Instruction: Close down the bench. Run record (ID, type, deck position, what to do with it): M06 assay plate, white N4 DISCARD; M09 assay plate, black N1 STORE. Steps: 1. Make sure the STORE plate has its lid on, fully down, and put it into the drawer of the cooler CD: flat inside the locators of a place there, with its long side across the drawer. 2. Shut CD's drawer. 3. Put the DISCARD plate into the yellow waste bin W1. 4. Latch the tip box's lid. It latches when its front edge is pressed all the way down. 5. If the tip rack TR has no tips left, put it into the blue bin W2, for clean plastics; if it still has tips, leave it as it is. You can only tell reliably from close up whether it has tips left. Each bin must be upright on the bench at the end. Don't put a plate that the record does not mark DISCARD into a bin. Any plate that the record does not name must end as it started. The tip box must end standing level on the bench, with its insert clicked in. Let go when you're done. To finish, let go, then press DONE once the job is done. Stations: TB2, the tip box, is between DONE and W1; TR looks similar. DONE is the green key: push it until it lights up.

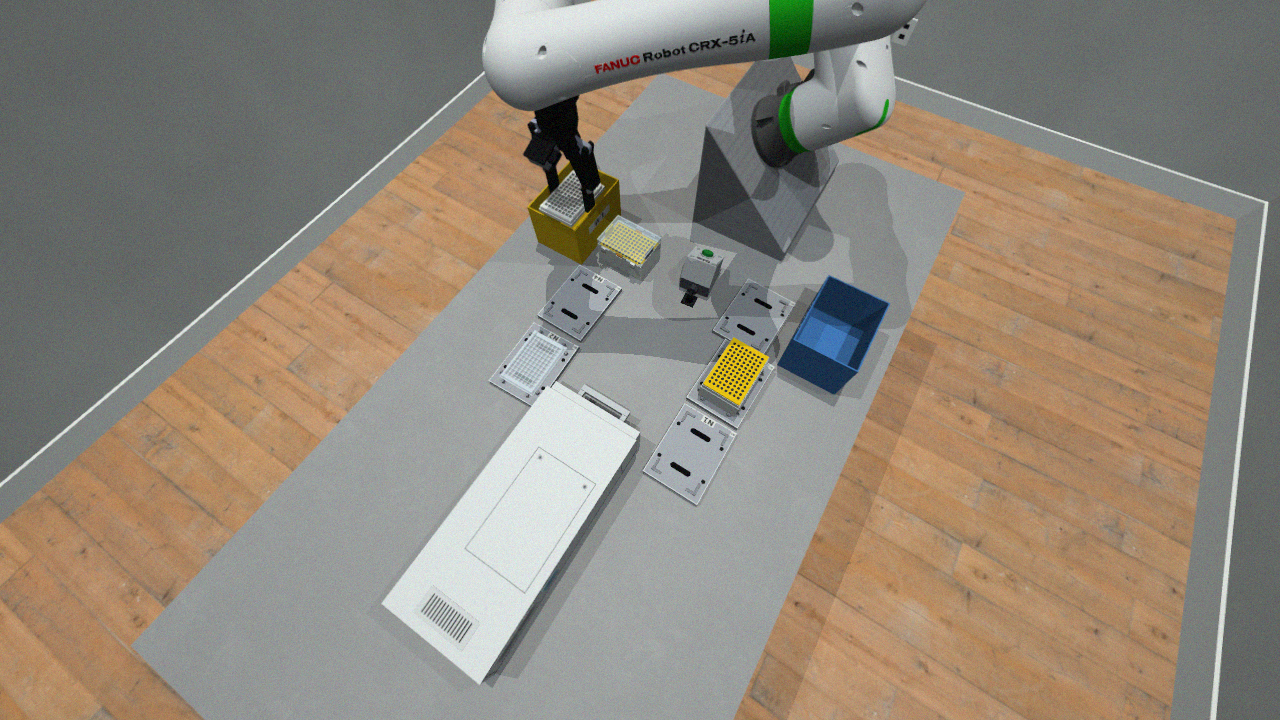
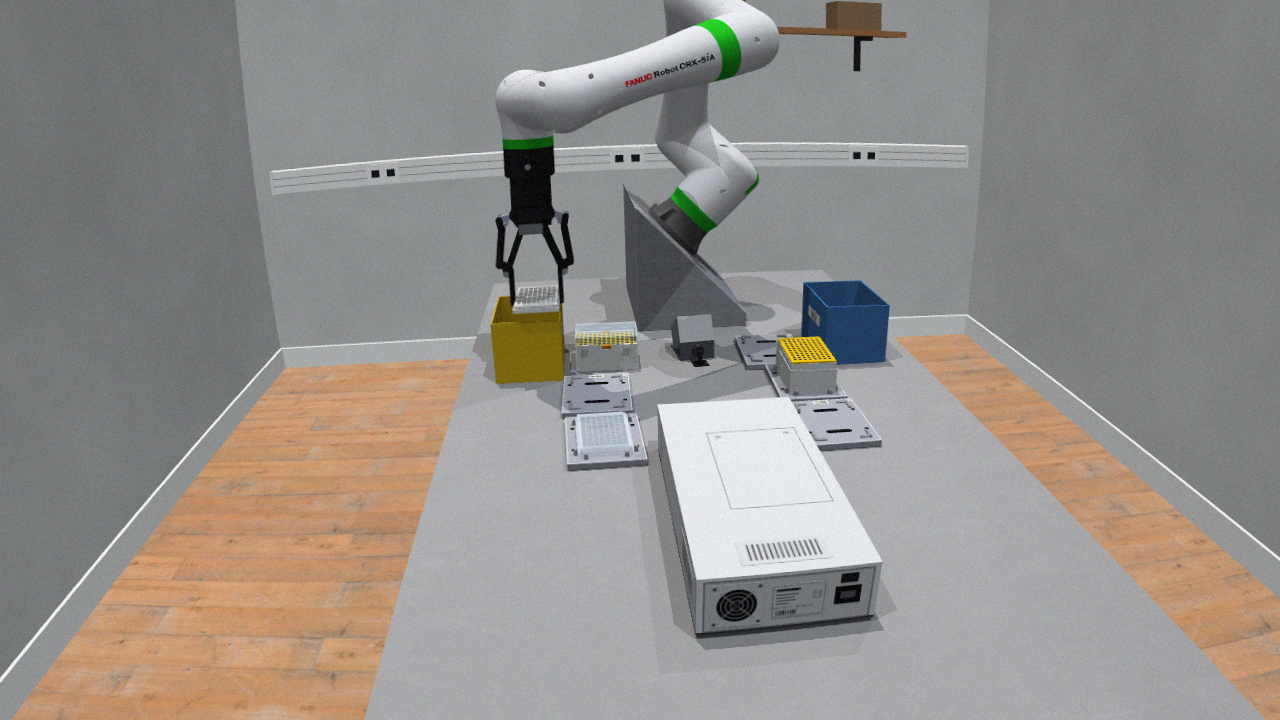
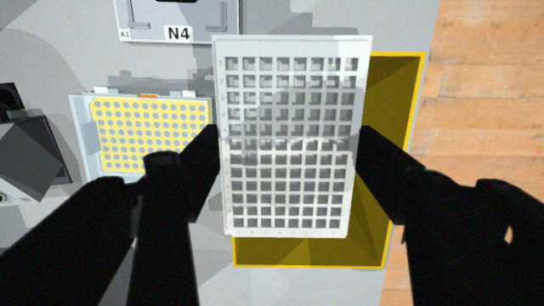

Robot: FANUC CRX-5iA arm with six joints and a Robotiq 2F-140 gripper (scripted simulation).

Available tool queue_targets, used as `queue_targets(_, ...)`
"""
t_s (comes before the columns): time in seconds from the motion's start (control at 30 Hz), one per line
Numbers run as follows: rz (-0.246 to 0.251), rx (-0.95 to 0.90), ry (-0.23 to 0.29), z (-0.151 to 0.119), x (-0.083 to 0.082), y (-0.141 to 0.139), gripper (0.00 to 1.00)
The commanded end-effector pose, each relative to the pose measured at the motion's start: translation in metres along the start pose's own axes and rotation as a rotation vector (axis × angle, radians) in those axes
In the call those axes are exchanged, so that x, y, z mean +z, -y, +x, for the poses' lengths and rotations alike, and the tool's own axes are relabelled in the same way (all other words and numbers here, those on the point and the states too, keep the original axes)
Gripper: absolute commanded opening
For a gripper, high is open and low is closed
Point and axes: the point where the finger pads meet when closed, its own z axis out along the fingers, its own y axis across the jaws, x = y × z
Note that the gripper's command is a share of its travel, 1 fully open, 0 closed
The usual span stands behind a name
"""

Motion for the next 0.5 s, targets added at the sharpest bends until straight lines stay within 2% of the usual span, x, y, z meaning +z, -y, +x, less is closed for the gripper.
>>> queue_targets(0.0,-0.002,0.000,-0.001,-0.007,-0.001,-0.006,0.10)
queue_targets(0.47,-0.002,0.000,-0.001,-0.031,-0.001,-0.022,0.10)
